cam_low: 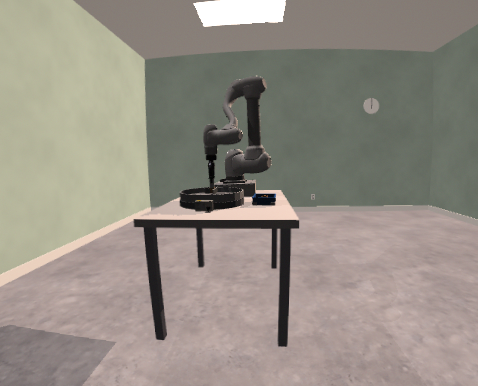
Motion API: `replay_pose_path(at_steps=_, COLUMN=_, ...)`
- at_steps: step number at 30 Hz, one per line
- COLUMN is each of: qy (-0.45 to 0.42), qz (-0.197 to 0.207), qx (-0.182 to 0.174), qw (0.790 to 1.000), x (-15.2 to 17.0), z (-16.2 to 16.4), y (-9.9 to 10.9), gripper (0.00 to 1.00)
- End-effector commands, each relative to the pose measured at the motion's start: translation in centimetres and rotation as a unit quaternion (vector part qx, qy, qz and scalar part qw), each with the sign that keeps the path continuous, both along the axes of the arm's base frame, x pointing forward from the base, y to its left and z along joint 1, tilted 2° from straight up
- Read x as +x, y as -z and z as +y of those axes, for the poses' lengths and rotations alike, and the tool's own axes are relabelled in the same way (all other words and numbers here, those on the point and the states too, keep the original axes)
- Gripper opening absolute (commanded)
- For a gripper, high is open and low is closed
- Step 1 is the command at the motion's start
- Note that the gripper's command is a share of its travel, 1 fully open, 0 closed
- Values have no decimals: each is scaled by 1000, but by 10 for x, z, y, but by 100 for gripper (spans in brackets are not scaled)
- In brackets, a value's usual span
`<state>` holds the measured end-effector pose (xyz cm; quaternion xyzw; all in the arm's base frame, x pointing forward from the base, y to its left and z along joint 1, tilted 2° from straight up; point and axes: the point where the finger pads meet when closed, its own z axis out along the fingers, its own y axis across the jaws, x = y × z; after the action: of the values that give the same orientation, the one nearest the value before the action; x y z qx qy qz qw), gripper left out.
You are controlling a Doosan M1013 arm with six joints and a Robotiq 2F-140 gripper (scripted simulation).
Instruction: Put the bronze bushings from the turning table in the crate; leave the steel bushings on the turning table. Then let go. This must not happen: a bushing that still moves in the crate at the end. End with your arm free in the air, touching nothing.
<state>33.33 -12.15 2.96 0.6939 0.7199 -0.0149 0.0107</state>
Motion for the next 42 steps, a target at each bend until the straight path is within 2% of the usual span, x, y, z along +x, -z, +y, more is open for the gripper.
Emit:
replay_pose_path(at_steps=1, qy=0, qz=0, qx=0, qw=1000, x=0, z=0, y=5, gripper=10)
replay_pose_path(at_steps=10, qy=0, qz=0, qx=0, qw=1000, x=0, z=0, y=14, gripper=10)
replay_pose_path(at_steps=42, qy=0, qz=0, qx=0, qw=1000, x=0, z=0, y=14, gripper=10)
